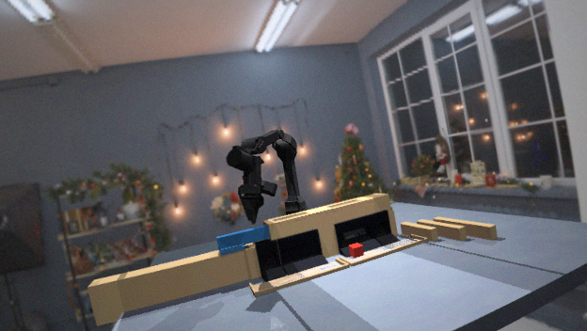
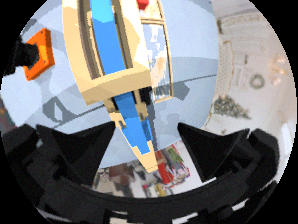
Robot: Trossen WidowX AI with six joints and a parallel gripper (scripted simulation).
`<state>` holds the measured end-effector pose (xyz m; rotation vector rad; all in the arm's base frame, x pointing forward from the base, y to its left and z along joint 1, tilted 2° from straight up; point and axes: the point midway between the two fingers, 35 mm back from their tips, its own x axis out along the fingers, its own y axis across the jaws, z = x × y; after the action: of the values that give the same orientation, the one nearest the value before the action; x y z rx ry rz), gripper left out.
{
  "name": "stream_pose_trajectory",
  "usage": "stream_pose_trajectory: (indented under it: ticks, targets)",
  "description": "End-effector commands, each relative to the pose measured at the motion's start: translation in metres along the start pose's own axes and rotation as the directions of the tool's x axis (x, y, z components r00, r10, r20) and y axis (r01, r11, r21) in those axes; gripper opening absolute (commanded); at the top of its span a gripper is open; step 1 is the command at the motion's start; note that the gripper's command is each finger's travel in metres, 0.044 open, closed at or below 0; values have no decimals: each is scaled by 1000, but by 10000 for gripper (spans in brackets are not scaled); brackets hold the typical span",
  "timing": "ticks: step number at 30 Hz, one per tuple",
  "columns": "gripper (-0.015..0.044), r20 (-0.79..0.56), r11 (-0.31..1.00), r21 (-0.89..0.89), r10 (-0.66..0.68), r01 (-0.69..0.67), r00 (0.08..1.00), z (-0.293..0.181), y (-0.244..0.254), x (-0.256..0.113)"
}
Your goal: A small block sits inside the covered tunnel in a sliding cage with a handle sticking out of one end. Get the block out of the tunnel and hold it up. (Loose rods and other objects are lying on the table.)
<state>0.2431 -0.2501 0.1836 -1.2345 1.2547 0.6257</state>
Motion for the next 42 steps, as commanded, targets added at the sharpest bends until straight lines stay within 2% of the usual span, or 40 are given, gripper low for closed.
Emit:
stream_pose_trajectory:
  ticks: [1,10,19,27,34,42]
  targets:
    - [440,6,970,229,-84,80,996,22,-33,-20]
    - [440,137,829,555,-1,-76,991,114,-58,-25]
    - [440,192,640,738,103,-213,976,183,-56,-33]
    - [440,207,433,858,199,-275,958,242,-44,-43]
    - [440,194,241,934,279,-264,941,290,-26,-56]
    - [440,191,223,940,286,-259,939,294,-24,-57]
